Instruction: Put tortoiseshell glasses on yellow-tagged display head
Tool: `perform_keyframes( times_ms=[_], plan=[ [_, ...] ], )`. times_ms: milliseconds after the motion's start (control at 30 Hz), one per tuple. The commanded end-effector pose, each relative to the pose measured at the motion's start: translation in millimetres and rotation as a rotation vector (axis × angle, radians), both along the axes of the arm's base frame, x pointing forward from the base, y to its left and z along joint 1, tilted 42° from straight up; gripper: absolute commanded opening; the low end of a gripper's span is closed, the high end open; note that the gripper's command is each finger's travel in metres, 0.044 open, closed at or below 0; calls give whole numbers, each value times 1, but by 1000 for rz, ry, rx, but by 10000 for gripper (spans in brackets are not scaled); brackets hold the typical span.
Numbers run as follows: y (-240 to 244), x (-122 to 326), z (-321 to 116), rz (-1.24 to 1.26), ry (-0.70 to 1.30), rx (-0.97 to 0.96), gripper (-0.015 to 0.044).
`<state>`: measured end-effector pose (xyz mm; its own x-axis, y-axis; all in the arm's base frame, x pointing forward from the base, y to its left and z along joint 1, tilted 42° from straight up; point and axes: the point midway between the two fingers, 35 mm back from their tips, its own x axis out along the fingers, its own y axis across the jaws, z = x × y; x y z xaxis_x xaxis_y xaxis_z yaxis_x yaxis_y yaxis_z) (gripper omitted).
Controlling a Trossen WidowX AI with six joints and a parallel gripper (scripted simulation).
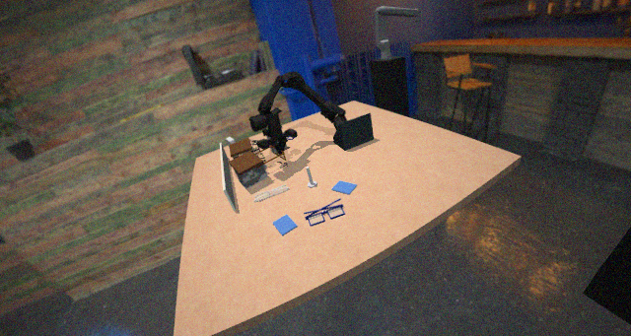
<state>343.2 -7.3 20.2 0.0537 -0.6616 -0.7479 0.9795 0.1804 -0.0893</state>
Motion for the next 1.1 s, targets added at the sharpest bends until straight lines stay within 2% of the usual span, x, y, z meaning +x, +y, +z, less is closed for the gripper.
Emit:
perform_keyframes(
  times_ms=[0,1067],
  plan=[
    [1,7,0,3,3,-4,0],
    [7,50,-5,3,0,-4,0]
  ],
)
